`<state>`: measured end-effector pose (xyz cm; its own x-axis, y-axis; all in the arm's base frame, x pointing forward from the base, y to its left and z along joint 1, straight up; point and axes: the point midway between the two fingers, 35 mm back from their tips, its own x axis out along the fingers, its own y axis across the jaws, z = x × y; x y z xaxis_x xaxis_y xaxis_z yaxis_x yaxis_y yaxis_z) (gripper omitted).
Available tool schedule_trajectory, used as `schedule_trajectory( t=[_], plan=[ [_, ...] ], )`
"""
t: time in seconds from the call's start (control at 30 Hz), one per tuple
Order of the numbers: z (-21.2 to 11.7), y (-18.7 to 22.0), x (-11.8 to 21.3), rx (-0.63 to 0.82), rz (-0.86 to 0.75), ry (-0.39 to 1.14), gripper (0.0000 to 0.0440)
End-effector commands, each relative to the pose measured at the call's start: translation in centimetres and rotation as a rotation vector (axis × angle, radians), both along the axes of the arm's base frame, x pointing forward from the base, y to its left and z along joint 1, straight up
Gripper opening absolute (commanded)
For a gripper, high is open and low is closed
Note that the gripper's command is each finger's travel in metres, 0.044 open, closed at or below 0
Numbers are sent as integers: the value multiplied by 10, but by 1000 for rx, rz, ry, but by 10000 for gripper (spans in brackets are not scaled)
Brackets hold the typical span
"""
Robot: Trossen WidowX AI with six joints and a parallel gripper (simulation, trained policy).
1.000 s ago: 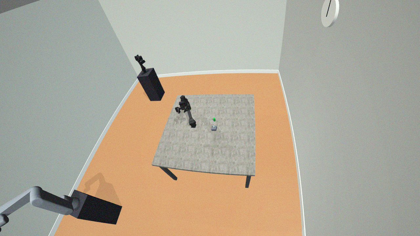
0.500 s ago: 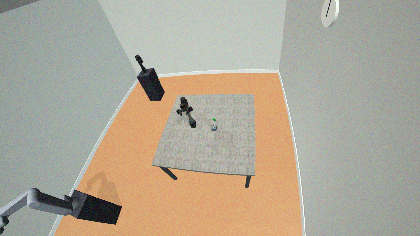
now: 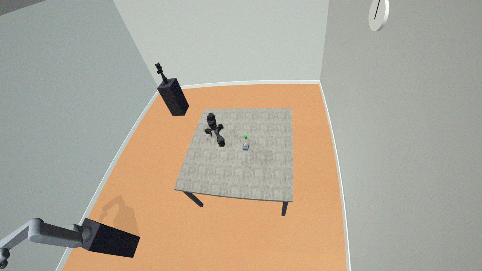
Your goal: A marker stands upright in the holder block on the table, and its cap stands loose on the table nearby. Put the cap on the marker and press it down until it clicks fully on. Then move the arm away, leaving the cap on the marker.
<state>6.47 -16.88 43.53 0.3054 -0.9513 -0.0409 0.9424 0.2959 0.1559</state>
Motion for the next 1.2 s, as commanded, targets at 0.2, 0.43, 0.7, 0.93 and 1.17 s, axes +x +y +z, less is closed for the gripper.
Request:
schedule_trajectory(
  t=[0.2, 0.43, 0.7, 0.93, 1.17],
  plan=[
    [-8, -8, 20, 78, 52, -1, 313],
    [-17, -12, 35, 136, 90, 4, 313],
    [-27, -16, 53, 202, 129, 11, 314],
    [-35, -18, 69, 260, 160, 16, 314],
    [-44, -19, 86, 317, 187, 23, 314]
  ],
)
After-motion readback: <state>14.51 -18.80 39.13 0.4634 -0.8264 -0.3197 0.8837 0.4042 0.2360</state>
